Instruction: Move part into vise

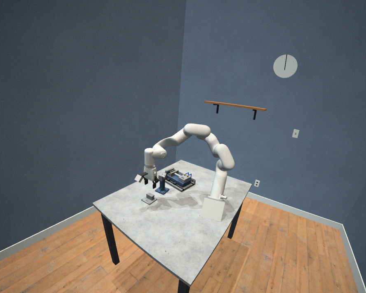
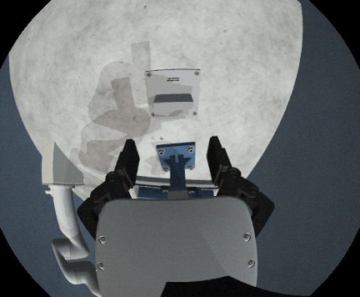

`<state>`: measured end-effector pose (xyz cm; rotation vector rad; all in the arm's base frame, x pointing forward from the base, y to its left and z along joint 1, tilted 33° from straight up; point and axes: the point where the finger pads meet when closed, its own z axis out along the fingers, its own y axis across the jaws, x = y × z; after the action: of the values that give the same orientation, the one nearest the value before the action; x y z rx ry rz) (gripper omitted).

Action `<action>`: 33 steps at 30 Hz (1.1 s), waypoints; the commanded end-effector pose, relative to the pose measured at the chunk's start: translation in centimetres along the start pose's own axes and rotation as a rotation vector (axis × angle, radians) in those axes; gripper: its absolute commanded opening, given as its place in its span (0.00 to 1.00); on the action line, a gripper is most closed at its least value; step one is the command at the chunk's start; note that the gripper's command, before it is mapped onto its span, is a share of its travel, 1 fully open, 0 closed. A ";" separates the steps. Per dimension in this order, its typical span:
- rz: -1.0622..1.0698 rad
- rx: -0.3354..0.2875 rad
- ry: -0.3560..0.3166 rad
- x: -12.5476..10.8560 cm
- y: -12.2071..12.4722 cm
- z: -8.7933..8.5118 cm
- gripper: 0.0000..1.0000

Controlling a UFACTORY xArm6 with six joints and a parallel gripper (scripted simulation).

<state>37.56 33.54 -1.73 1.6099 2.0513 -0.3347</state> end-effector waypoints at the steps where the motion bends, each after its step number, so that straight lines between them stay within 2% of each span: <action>1: 0.001 -0.004 0.003 0.1 0.2 0.8 0.89; 23: 0.001 -0.004 0.003 0.1 0.2 5.8 0.89; 33: 0.001 -0.004 0.003 0.1 0.2 7.4 0.89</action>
<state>39.25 30.16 -7.66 1.6101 2.0515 -0.3341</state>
